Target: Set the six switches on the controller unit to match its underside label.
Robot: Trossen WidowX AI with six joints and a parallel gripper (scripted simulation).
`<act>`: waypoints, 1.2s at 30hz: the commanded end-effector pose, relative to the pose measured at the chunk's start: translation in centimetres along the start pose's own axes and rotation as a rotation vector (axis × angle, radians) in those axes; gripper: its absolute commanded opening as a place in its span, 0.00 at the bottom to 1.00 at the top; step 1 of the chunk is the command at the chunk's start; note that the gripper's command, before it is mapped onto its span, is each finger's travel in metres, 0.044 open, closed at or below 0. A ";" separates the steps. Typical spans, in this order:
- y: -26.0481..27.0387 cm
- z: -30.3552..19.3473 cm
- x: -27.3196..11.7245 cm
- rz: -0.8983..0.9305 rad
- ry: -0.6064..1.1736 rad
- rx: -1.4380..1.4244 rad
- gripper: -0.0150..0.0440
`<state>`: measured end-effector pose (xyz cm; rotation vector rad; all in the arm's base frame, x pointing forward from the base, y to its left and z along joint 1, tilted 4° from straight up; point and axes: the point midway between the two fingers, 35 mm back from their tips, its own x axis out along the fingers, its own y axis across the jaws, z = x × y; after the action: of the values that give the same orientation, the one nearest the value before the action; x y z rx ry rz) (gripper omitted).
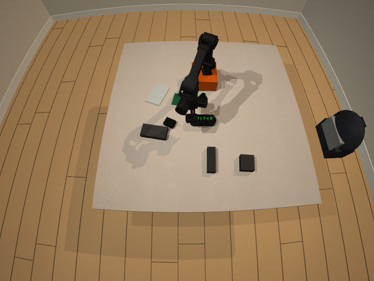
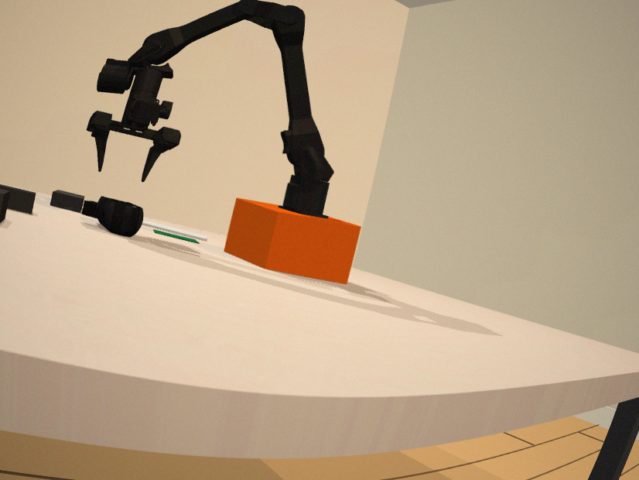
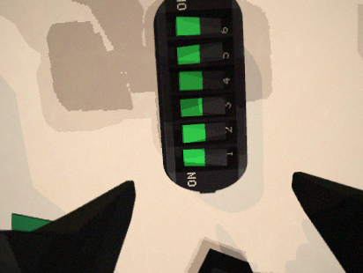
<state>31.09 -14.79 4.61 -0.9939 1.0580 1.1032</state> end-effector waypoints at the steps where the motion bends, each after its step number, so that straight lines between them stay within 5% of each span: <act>1: -0.1 0.0 0.5 0.004 -0.005 -0.006 1.00; 36: 0.0 -0.9 5.7 0.004 -0.006 -0.005 0.96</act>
<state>31.73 -14.70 -0.83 -0.9996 1.0534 1.1132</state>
